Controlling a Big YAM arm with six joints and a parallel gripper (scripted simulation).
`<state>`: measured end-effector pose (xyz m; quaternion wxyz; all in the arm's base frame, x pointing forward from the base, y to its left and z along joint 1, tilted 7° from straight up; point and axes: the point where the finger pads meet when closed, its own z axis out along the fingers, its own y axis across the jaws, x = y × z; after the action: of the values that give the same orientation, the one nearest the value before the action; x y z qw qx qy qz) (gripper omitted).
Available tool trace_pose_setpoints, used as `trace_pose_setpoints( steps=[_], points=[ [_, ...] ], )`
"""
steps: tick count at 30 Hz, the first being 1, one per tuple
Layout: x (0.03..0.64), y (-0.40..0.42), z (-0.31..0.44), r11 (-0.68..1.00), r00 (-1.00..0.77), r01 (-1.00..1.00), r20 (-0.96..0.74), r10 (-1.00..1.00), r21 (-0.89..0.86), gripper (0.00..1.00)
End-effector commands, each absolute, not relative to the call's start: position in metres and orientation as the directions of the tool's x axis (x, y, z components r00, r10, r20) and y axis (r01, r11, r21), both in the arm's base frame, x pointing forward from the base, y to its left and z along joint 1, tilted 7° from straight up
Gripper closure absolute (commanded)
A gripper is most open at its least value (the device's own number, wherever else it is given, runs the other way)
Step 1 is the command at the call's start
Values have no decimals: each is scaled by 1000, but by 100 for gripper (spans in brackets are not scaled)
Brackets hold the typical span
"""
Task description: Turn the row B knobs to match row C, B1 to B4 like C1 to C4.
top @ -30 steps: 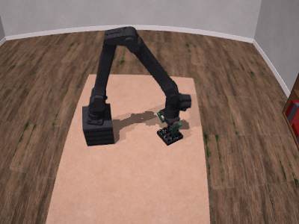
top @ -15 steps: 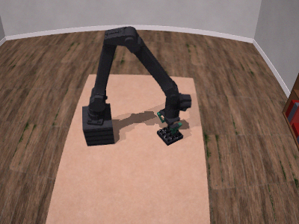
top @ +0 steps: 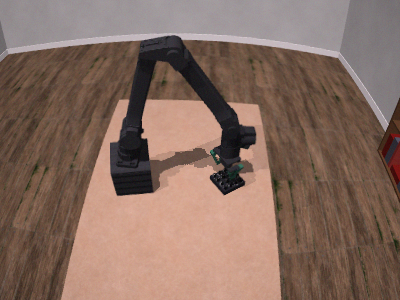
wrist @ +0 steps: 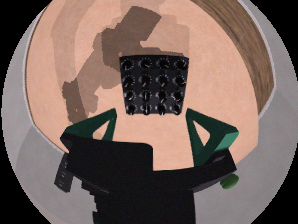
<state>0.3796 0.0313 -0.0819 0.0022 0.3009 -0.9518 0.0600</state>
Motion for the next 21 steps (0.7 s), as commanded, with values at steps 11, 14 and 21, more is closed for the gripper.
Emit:
trace_pose_setpoints(
  steps=[11,14,21],
  points=[
    [383,26,-78,811,-819,-571,17,-574,-126,0],
    [383,24,-73,811,-819,-570,6,-574,-132,0],
    [381,20,-71,811,-819,-568,-1,-574,-136,0]
  ],
)
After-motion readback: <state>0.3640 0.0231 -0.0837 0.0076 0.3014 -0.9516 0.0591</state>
